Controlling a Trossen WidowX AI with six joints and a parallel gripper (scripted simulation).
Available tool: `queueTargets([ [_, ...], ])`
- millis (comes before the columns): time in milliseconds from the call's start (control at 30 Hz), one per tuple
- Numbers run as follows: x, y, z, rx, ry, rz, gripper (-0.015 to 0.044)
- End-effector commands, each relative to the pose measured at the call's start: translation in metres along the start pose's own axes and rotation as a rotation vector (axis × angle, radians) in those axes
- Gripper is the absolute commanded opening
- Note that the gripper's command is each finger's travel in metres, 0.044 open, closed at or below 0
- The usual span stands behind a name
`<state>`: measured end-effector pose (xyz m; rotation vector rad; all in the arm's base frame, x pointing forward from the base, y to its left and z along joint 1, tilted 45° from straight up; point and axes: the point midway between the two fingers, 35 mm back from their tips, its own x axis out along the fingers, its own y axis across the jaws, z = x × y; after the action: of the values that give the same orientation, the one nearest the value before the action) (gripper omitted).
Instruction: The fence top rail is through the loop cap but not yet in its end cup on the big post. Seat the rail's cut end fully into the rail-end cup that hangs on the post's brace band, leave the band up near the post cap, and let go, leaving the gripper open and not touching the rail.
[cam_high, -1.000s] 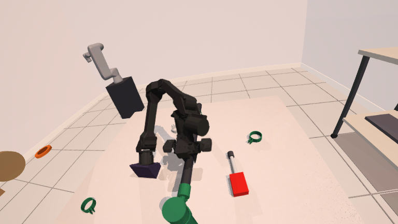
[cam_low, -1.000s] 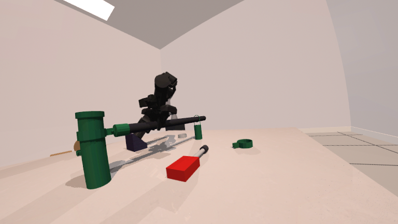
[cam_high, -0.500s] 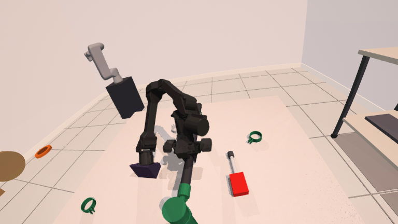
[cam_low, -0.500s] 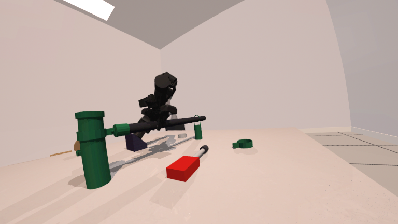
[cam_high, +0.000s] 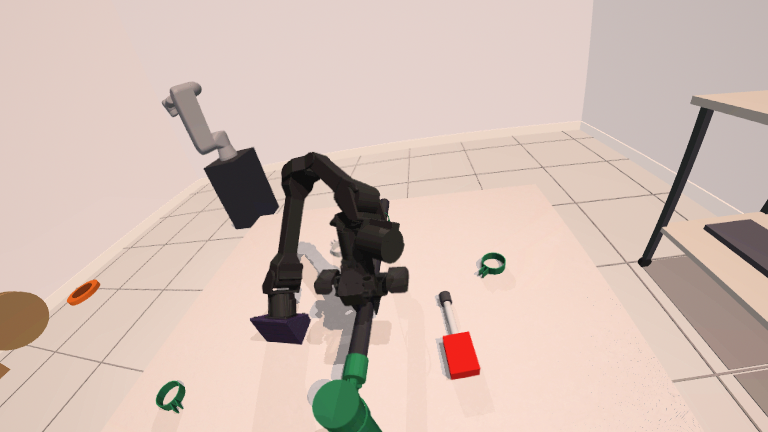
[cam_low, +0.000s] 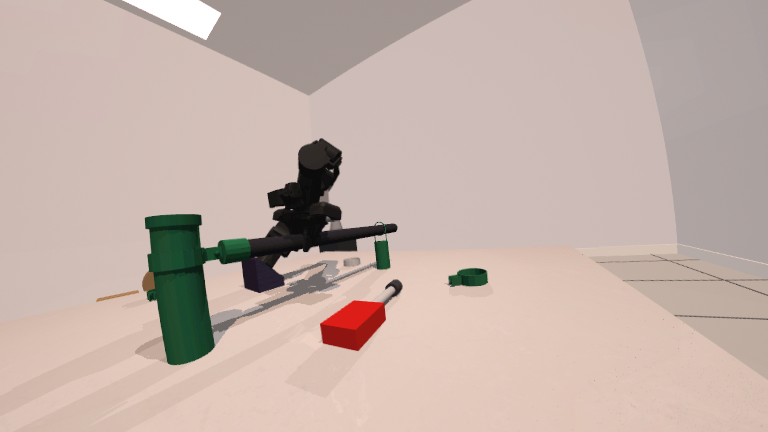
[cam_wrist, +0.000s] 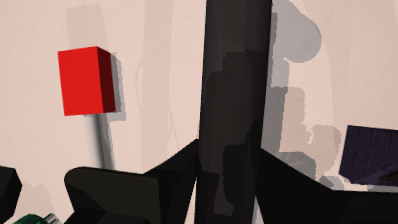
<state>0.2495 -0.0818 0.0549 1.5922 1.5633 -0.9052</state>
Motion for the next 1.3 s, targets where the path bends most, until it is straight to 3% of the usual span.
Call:
queueTargets([
  [0, -0.0003, 0.0003, 0.0003, 0.0, -0.001, 0.001, 0.0],
  [1267, -0.0029, 0.0021, 0.0053, -0.006, -0.008, 0.003, 0.0],
])
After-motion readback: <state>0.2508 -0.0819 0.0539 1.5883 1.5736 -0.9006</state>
